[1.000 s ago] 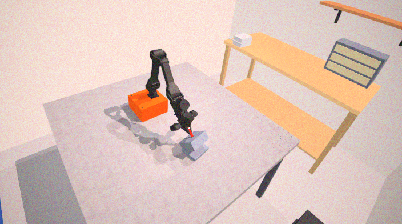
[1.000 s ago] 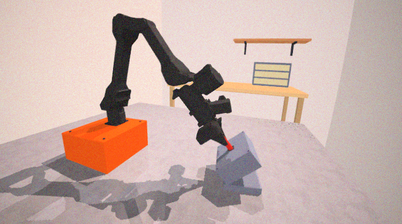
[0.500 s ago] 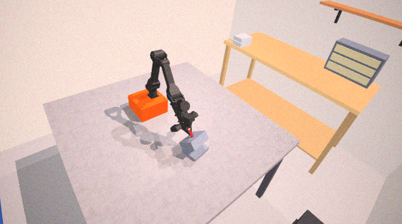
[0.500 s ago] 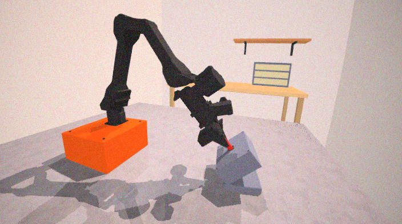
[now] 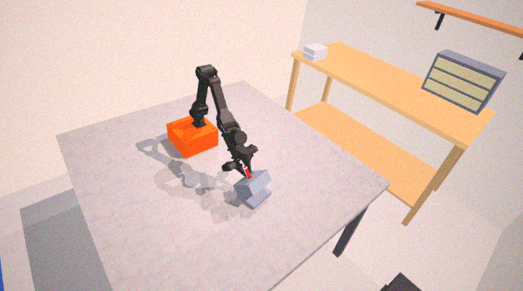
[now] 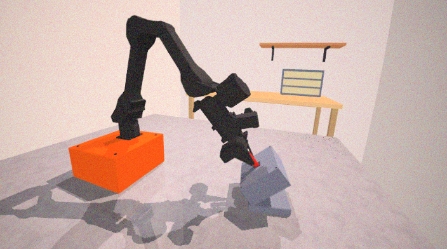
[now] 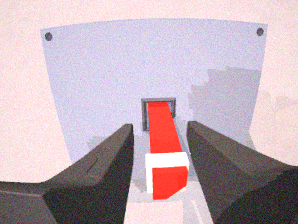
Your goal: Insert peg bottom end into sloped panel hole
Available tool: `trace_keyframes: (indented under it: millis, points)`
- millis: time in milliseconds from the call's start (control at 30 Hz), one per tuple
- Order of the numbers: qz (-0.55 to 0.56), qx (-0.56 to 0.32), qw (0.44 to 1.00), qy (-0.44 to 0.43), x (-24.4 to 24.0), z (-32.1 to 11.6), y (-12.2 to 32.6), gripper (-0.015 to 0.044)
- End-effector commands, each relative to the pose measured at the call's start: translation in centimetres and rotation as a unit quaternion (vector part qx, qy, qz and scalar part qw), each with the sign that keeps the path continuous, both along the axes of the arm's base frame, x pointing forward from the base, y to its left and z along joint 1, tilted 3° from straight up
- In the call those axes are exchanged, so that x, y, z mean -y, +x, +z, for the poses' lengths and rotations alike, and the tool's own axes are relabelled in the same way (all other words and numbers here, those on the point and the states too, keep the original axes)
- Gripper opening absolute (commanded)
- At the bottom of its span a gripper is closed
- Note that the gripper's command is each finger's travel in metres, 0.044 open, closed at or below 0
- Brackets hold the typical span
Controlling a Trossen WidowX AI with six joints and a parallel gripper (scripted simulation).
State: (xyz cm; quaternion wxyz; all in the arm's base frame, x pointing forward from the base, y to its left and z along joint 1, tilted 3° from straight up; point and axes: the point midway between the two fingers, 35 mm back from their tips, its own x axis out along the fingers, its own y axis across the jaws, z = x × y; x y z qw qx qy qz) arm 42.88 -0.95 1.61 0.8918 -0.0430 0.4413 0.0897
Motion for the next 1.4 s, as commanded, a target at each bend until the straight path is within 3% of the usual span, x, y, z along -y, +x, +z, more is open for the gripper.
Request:
trace_keyframes:
  millis: [0, 267, 1367]
  points:
    - [0.000, 0.000, 1.000, 0.000, 0.0, 0.0, 0.0, 0.0236]
    - [0.000, 0.000, 1.000, -0.001, 0.1, 0.3, -0.2, 0.0440]
    - [-0.003, 0.002, 1.000, -0.002, 0.7, 3.9, -2.4, 0.0440]
